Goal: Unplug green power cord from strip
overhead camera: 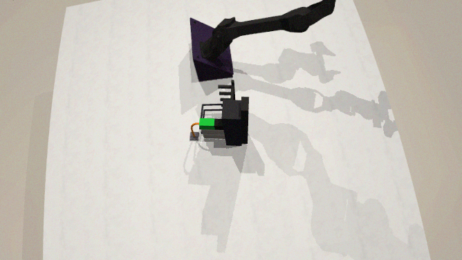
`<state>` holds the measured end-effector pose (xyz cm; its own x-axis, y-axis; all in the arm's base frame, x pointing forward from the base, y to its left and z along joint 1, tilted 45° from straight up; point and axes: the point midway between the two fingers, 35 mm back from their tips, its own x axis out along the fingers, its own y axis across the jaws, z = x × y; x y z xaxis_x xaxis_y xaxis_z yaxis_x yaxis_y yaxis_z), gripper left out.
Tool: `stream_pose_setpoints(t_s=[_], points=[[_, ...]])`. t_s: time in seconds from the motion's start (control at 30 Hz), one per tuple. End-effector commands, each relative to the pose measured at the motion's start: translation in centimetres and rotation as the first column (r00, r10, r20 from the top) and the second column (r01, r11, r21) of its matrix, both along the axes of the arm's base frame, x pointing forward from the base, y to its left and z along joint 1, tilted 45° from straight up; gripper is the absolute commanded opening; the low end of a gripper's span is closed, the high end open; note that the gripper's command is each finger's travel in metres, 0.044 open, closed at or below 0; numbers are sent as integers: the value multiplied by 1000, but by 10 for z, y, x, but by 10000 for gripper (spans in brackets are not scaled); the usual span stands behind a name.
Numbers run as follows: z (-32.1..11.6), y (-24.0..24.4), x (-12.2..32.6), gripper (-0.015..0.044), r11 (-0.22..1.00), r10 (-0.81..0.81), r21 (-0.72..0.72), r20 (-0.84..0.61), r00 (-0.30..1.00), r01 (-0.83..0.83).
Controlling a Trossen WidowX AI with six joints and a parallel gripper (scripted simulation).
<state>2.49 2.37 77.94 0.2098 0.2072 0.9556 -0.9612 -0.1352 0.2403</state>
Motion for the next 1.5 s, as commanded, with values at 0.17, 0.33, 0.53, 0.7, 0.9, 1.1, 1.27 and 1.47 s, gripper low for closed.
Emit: stream_pose_setpoints(t_s=[0.17,0.33,0.53,0.7,0.9,1.1,1.27,1.47], points=[[3,-34,-26,242,985,128,111,58,990,-134],[-1,-98,-63,160,889,329,268,191,925,-372],[-23,-189,-92,160,642,523,387,409,747,-662],[-42,-238,-99,160,481,572,395,535,622,-783],[-68,-283,-101,160,356,572,363,644,508,-861],[-101,-340,-84,160,98,559,306,770,307,-947],[-127,-375,-63,160,-85,511,238,844,162,-968],[-180,-428,-28,160,-293,355,129,935,18,-947]])
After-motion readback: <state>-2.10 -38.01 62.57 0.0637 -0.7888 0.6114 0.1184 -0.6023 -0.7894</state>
